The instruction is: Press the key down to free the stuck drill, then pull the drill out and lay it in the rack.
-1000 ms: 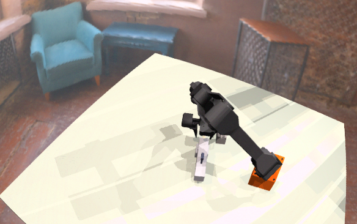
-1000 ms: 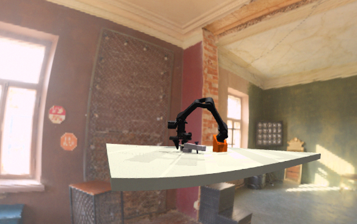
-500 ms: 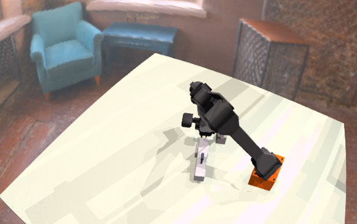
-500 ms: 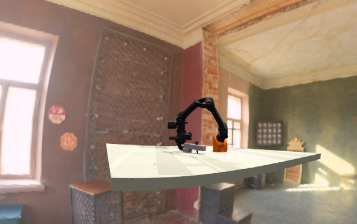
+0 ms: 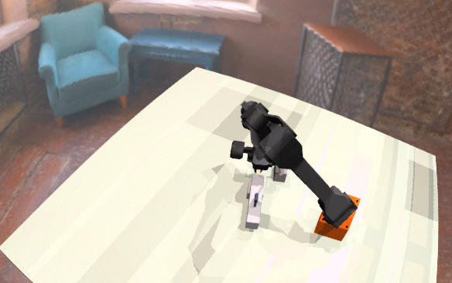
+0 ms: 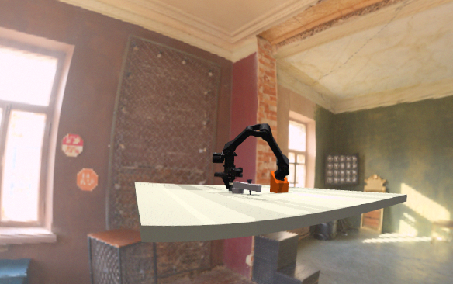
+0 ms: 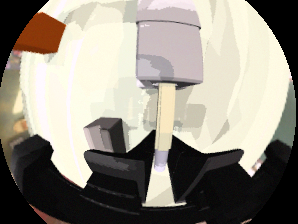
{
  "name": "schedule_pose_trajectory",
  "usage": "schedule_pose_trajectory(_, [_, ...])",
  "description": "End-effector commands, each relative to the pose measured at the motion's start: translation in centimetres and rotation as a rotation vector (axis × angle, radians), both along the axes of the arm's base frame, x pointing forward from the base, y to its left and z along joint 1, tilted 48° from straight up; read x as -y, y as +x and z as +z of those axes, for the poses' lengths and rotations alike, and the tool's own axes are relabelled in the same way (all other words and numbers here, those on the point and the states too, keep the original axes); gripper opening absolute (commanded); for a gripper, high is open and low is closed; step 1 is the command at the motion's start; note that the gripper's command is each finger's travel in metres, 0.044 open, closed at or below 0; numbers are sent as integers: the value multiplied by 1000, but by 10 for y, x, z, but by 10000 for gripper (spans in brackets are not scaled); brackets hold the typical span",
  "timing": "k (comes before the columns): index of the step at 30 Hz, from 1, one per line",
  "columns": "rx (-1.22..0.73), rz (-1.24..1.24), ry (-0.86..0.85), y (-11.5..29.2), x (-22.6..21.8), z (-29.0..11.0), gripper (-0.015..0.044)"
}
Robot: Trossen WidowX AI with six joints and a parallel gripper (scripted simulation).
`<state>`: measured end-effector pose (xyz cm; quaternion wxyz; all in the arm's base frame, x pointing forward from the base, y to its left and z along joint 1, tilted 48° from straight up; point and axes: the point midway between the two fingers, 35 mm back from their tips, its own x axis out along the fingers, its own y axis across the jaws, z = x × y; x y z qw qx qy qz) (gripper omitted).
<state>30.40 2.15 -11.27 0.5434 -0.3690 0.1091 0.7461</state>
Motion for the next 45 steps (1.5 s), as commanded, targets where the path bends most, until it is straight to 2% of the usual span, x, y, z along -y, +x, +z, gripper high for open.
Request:
schedule_pose_trajectory(1, [-1,3,-2,2,3,-4,0])
schedule_pose_trajectory(45, [2,3,-4,28,41,-41,0])
